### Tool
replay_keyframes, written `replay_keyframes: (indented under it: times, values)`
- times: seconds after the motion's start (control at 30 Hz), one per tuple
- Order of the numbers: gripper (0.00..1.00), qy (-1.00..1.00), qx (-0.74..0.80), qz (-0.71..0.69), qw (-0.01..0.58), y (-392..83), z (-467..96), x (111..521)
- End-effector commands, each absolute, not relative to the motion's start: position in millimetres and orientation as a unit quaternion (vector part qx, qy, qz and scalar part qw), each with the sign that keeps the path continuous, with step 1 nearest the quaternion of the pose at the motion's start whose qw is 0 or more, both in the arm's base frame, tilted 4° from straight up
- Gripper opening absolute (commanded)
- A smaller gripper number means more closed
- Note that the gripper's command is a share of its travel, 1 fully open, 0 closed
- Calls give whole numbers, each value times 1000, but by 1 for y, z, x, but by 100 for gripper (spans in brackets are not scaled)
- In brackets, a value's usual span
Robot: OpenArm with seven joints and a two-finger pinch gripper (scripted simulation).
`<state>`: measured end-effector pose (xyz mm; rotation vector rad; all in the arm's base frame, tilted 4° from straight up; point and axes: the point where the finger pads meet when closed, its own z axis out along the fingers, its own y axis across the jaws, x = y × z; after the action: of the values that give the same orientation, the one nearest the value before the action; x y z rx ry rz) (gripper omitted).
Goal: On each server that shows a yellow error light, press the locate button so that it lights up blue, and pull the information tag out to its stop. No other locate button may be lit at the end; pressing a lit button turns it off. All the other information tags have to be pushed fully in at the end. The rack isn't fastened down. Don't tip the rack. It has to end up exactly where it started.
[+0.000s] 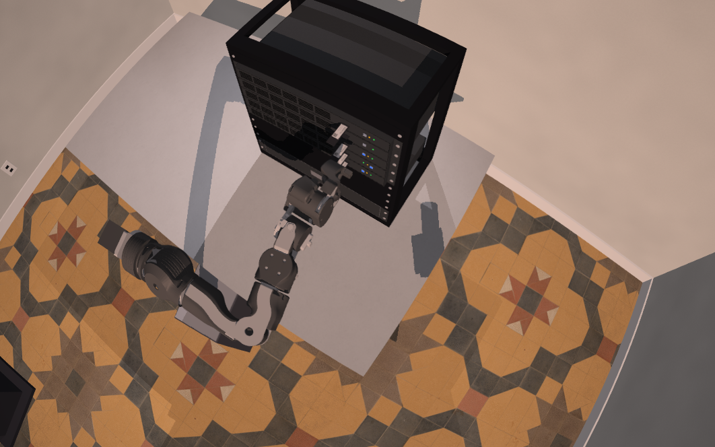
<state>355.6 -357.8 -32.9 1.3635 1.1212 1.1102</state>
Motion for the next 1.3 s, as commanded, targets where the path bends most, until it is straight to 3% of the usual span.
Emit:
replay_keyframes:
  times: [0.0,1.27]
  values:
    - [0,457,565,465,505,-358,-31,358]
    - [0,458,563,466,506,-367,-34,422]
